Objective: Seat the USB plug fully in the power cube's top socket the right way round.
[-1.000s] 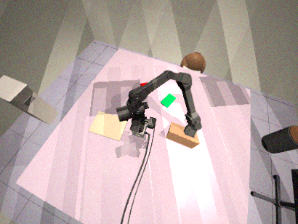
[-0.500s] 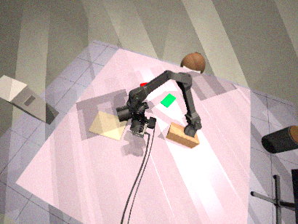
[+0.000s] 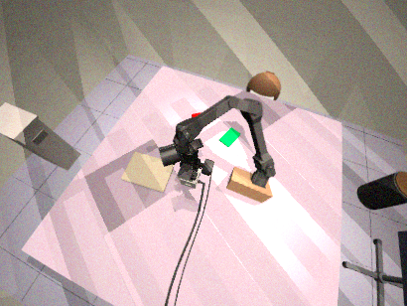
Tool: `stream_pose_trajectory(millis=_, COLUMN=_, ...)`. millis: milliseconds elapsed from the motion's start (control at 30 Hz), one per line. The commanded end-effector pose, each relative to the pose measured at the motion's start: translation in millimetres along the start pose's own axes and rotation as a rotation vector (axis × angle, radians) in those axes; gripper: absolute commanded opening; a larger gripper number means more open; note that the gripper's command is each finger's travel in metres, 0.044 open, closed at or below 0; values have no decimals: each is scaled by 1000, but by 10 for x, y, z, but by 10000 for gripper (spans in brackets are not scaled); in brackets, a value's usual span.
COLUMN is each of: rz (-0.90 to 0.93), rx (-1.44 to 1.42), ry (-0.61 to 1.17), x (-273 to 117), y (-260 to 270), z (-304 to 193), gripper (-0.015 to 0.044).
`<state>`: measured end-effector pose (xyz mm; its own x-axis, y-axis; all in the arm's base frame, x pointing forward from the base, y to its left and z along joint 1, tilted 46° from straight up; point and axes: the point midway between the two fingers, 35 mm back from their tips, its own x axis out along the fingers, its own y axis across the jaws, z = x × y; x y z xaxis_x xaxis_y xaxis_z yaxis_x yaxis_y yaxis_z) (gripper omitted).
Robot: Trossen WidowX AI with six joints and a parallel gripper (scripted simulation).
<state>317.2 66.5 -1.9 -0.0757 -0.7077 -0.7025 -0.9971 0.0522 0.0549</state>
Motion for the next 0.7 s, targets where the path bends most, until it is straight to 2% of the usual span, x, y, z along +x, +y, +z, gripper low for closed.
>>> stream_pose_trajectory(millis=0, rz=-2, rx=9, ry=-8, x=-42, y=-16, z=7, gripper=0)
stream_pose_trajectory(millis=667, rz=-1, rx=8, ry=-9, x=-175, y=-15, z=8, gripper=0)
